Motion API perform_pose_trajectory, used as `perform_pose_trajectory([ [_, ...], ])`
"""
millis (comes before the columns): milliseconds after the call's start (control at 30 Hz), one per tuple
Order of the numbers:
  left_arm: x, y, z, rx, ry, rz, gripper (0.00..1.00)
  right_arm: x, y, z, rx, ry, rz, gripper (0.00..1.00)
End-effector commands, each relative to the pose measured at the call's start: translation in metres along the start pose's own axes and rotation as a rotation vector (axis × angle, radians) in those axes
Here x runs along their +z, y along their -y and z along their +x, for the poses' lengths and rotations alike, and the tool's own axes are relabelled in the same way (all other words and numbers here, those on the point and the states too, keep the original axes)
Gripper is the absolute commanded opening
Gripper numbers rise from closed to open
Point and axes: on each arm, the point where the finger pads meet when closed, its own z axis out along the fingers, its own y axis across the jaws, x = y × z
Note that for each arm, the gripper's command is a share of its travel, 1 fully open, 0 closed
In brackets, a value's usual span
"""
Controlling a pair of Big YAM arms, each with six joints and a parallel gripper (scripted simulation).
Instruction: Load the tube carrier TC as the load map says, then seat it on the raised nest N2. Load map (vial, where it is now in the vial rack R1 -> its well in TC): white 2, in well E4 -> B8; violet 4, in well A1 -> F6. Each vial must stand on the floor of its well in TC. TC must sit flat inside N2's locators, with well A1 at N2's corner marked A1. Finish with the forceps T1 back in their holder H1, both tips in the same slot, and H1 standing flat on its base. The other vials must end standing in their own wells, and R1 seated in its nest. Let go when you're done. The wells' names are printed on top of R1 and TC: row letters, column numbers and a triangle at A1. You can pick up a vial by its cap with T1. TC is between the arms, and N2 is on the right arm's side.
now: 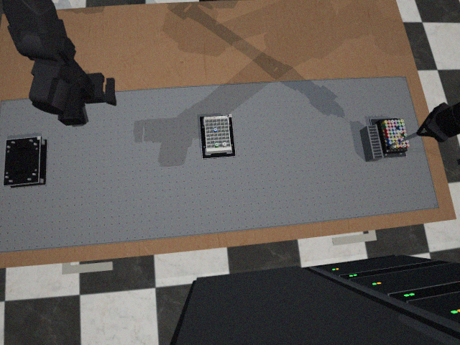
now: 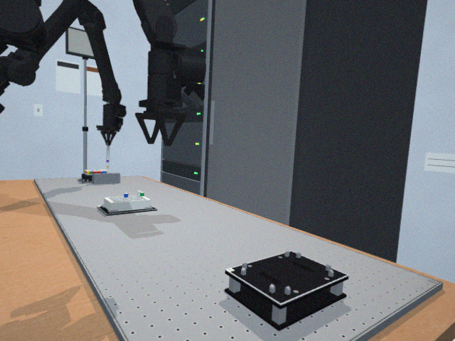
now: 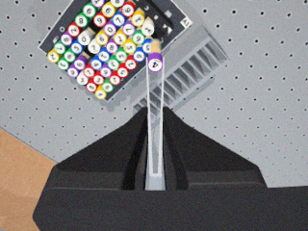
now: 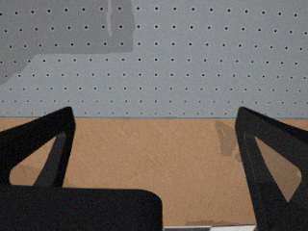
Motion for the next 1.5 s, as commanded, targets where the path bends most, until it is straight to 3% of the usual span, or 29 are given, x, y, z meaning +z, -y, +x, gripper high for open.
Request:
perform_pose_trajectory([
  [0, -0.006, -0.009, -0.007, -0.014, 0.005, -0.006, 0.09, -0.004, 0.002, -0.009, 0.002, 0.017, 0.006, 1.00],
  [333, -0.003, -0.006, -0.025, -0.007, 0.043, 0.003, 0.09, -0.004, 0.002, -0.009, 0.002, 0.017, 0.006, 1.00],
  [1200, 0.000, -0.005, -0.025, -0.012, 0.040, 0.006, 0.09, -0.004, 0.002, -0.009, 0.002, 0.017, 0.006, 1.00],
  [1233, -0.011, -0.003, -0.009, -0.019, 0.043, 0.016, 0.09, -0.004, 0.002, -0.009, 0.002, 0.017, 0.006, 1.00],
  [1467, -0.007, 0.018, 0.003, 0.002, 0.043, 0.029, 0.09, -0.004, 0.002, -0.009, 0.002, 0.017, 0.006, 1.00],
])
